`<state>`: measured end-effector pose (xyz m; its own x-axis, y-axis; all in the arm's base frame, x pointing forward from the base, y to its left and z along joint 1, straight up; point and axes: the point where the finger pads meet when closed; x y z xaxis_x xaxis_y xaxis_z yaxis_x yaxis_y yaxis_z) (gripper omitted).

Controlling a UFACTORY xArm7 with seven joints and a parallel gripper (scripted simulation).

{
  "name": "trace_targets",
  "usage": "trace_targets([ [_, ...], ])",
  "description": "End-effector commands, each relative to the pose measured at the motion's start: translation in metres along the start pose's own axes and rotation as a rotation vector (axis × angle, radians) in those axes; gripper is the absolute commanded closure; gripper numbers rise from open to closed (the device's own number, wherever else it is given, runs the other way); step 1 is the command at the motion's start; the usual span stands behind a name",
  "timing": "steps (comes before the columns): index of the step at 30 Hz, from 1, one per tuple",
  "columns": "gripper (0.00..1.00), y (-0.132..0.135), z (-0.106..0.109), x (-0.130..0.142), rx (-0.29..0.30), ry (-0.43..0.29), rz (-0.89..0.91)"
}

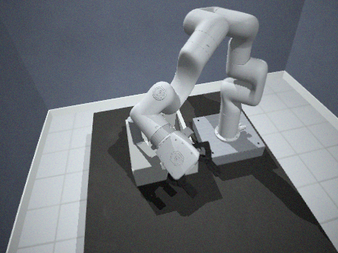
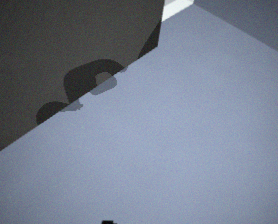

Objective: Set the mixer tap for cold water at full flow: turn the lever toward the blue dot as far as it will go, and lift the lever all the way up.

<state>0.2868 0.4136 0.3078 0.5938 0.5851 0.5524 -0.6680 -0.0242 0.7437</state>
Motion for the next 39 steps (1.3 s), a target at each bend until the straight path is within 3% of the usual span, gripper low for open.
trace_targets([
  [1, 0.0, -0.004, 0.012, -0.004, -0.029, 0.015, -0.009],
  [4, 0.0, -0.017, 0.04, -0.019, -0.106, 0.057, -0.047],
  [6, 0.0, -0.029, 0.071, -0.036, -0.189, 0.097, -0.09],
  [9, 0.0, -0.036, 0.089, -0.047, -0.241, 0.119, -0.117],
  [10, 0.0, -0.043, 0.11, -0.059, -0.298, 0.141, -0.149],
  [13, 0.0, -0.043, 0.11, -0.059, -0.298, 0.141, -0.149],
  [15, 0.0, -0.057, 0.157, -0.086, -0.428, 0.184, -0.222],
  [17, 0.0, -0.057, 0.157, -0.086, -0.428, 0.184, -0.222],
  [18, 0.0, -0.062, 0.182, -0.101, -0.499, 0.203, -0.263],
  [21, 0.0, -0.062, 0.182, -0.101, -0.499, 0.203, -0.263],
  [22, 0.0, -0.067, 0.208, -0.117, -0.572, 0.221, -0.307],
  [25, 0.0, -0.067, 0.208, -0.117, -0.572, 0.221, -0.307],
  [26, 0.0, -0.07, 0.234, -0.133, -0.646, 0.236, -0.352],
  [30, 0.0, -0.07, 0.234, -0.133, -0.646, 0.236, -0.352],
  [31, 0.0, -0.072, 0.259, -0.149, -0.719, 0.249, -0.397],
  [36, 0.0, -0.072, 0.259, -0.149, -0.719, 0.249, -0.397],
  [37, 0.0, -0.072, 0.284, -0.165, -0.79, 0.259, -0.442],
  [39, 0.0, -0.072, 0.284, -0.165, -0.79, 0.259, -0.442],
])
Point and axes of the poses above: the point where the finger pads meet when closed, its own z axis back along the fingers, its own y axis across the jaws, x = y × z, and after that the axes turned 2 degrees about -z, right-handed
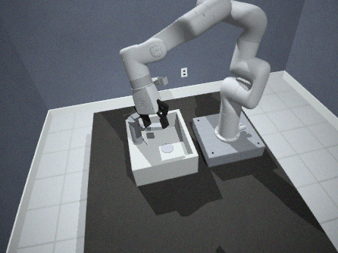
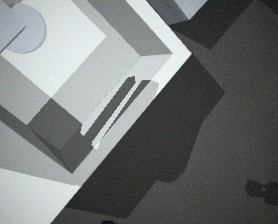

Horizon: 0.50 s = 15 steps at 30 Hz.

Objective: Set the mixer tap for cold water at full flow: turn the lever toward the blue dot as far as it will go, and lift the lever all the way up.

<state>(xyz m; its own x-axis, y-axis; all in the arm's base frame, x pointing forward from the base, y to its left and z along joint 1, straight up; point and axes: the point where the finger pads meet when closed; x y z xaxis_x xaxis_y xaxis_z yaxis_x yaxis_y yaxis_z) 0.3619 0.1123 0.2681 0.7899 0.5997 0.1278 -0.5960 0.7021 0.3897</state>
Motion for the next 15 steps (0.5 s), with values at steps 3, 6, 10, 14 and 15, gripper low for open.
trace_targets([
  [3, 0.0, -0.018, 0.012, -0.012, -0.055, 0.005, -0.038],
  [6, 0.0, -0.037, 0.023, -0.028, -0.119, 0.018, -0.086],
  [10, 0.0, -0.055, 0.035, -0.043, -0.179, 0.028, -0.131],
  [14, 0.0, -0.055, 0.035, -0.043, -0.179, 0.028, -0.131],
  [15, 0.0, -0.07, 0.045, -0.057, -0.233, 0.037, -0.172],
])
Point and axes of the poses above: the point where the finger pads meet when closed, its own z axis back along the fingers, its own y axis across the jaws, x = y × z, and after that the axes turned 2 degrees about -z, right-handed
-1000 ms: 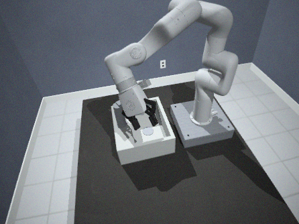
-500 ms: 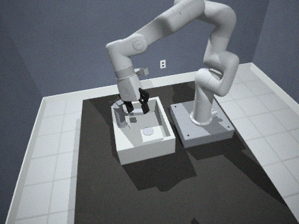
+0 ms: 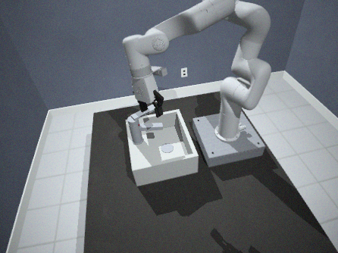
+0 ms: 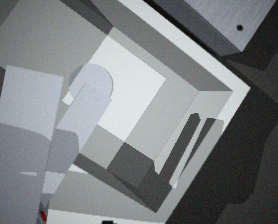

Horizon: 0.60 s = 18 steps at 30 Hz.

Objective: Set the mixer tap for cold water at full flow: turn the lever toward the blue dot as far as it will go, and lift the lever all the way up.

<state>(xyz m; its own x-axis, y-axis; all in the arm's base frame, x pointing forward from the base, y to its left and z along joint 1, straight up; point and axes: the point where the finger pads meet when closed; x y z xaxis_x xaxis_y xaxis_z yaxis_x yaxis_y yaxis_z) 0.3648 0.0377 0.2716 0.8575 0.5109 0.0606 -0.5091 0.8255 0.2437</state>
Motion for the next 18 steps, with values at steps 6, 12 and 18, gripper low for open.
trace_targets([
  [6, 0.0, -0.036, 0.017, -0.025, -0.112, 0.016, -0.082],
  [12, 0.0, -0.049, 0.023, -0.035, -0.153, 0.023, -0.114],
  [18, 0.0, -0.067, 0.032, -0.05, -0.211, 0.031, -0.161],
])
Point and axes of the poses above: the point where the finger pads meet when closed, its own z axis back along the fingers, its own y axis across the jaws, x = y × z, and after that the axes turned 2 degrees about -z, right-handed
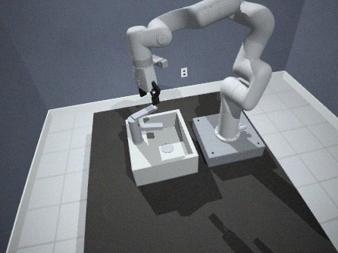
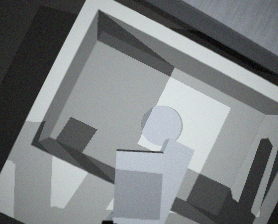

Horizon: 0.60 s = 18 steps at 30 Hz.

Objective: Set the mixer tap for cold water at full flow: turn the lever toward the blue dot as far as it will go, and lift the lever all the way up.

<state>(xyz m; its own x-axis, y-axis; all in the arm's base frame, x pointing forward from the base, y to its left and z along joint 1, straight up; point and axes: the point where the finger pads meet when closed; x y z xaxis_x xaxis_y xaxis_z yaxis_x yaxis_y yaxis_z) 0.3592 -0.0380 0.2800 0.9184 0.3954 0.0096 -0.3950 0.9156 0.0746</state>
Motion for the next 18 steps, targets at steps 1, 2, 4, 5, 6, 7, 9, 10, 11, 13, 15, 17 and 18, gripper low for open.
trace_targets([
  [1, 0.0, -0.0184, 0.0063, -0.0104, -0.053, 0.004, -0.039],
  [2, 0.0, -0.0227, 0.0076, -0.0132, -0.065, 0.006, -0.049],
  [4, 0.0, -0.026, 0.0086, -0.0154, -0.075, 0.007, -0.057],
  [5, 0.0, -0.0261, 0.0087, -0.0155, -0.075, 0.007, -0.057],
  [6, 0.0, -0.0261, 0.0087, -0.0155, -0.075, 0.007, -0.057],
  [7, 0.0, -0.0261, 0.0087, -0.0155, -0.075, 0.007, -0.057],
  [9, 0.0, -0.0261, 0.0087, -0.0155, -0.075, 0.007, -0.057],
  [10, 0.0, -0.0261, 0.0087, -0.0155, -0.075, 0.007, -0.057],
  [11, 0.0, -0.0261, 0.0087, -0.0155, -0.075, 0.007, -0.057],
  [13, 1.0, -0.0261, 0.0087, -0.0155, -0.075, 0.007, -0.057],
  [15, 1.0, -0.0261, 0.0087, -0.0155, -0.075, 0.007, -0.057],
  [17, 1.0, -0.0261, 0.0087, -0.0155, -0.075, 0.007, -0.057],
  [18, 1.0, -0.0261, 0.0087, -0.0155, -0.075, 0.007, -0.057],
])
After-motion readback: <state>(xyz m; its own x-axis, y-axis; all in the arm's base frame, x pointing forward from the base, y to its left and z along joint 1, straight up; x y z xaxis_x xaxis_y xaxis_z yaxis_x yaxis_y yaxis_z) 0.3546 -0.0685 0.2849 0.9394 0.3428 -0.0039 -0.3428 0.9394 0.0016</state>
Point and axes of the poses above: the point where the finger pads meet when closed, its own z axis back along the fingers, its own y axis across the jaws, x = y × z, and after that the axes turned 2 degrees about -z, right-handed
